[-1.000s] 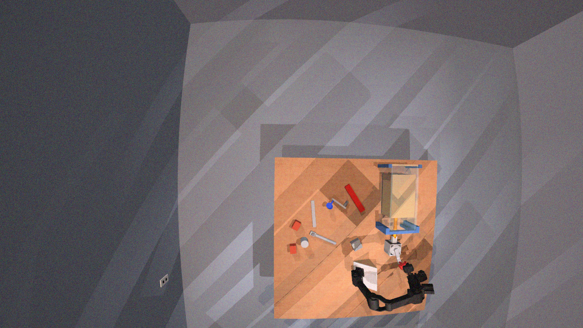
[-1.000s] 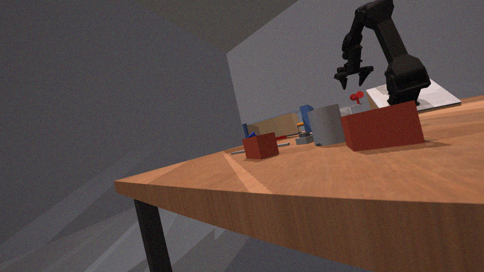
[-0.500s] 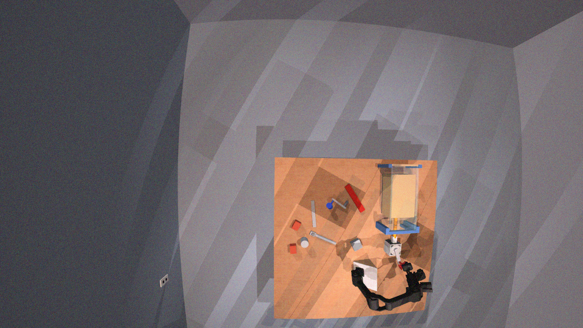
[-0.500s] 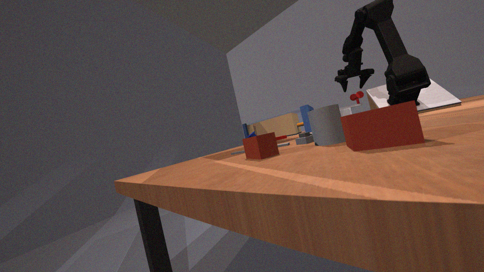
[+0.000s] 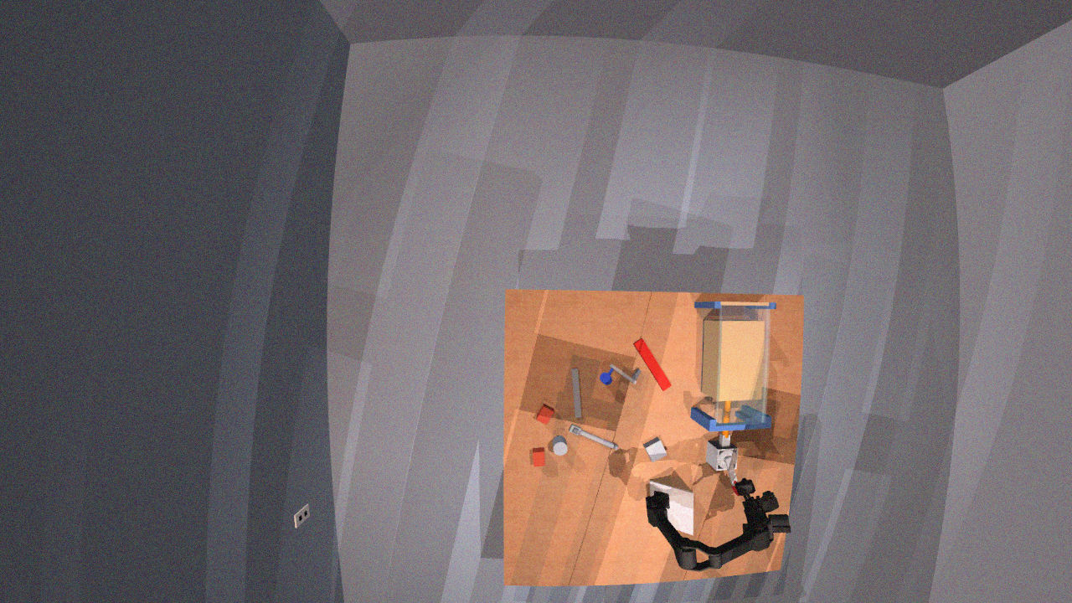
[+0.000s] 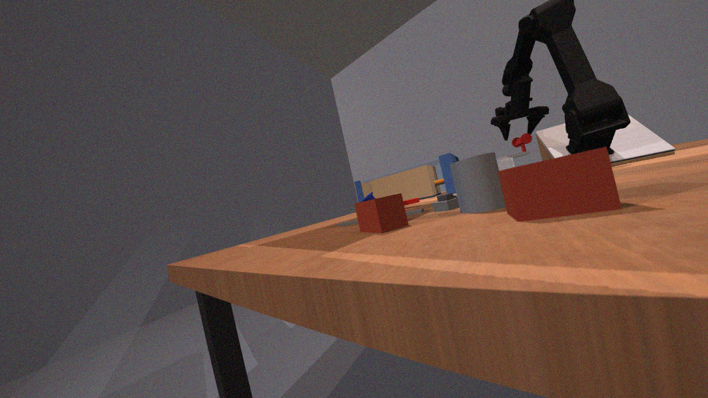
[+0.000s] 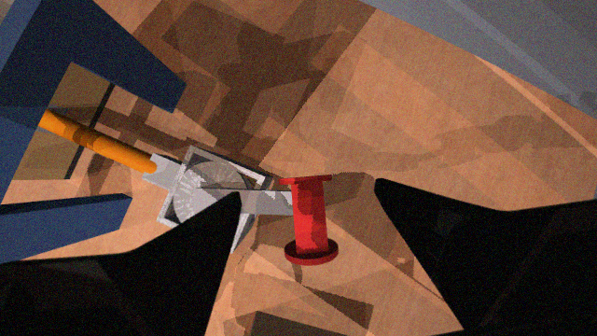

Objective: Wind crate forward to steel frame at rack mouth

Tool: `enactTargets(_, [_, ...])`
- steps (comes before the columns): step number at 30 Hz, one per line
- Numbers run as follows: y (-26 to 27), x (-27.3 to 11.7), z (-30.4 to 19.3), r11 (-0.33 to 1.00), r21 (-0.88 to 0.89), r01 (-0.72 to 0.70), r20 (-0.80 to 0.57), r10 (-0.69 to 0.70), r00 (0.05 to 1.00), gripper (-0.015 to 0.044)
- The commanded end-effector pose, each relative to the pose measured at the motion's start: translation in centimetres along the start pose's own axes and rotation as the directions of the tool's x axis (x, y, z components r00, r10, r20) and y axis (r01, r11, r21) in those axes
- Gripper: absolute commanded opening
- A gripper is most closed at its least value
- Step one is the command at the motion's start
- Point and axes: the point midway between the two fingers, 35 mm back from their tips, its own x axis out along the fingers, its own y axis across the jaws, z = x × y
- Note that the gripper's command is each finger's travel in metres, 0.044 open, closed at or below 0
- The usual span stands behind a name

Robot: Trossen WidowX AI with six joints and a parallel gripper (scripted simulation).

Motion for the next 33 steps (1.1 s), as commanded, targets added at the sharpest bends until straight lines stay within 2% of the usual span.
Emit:
enactTargets(1, [0.0,0.8,-0.6,1.0,0.005,0.001,-0.01,0.0,1.0,0.044])
enactTargets(22, [0.1,3.1,-1.9,1.0,0.005,0.001,-0.012,-0.001,1.0,0.044])
enactTargets(33, [0.1,2.9,-1.7,1.0,0.0,0.001,-0.006,-0.001,1.0,0.0151])
